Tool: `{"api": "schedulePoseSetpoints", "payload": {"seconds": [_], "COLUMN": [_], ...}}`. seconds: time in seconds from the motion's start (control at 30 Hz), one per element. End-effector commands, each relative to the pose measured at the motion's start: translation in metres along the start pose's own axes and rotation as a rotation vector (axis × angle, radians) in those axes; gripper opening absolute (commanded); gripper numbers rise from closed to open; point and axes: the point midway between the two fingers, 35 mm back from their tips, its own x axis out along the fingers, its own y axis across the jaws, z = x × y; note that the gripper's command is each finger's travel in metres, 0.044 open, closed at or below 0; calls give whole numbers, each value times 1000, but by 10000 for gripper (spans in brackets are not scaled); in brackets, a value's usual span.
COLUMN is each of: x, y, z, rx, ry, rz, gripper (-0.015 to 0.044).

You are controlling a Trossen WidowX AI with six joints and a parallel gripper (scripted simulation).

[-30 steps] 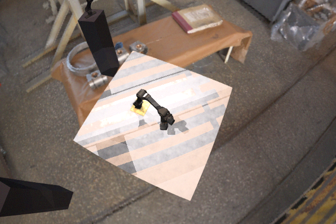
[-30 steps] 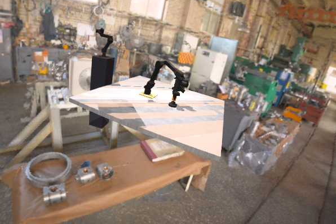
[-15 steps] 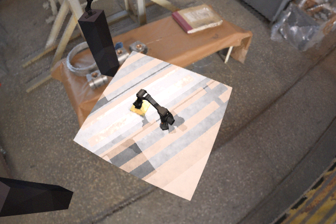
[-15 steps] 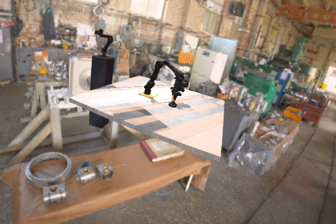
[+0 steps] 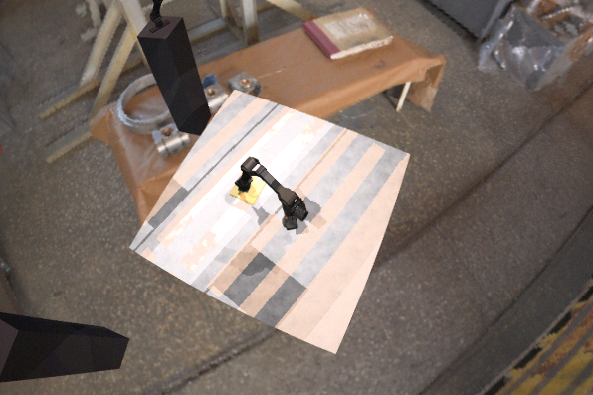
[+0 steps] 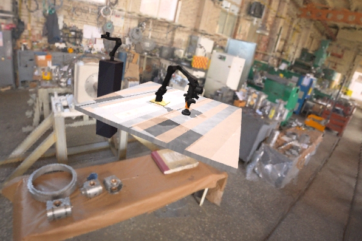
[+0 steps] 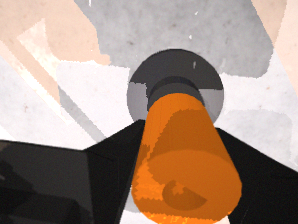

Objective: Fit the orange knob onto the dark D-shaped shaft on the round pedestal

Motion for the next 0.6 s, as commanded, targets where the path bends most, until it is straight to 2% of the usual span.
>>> {"api": "schedulePoseSetpoints", "payload": {"seconds": [0.0,0.37,0.57], "x": [1,-5,-4], "y": [0,0,-1], "z": [0,0,1], "rx": [-5,-14,-204], "ry": [-1,-1,-1], "rz": [-1,-1,-2], "gripper": [0,0,0]}}
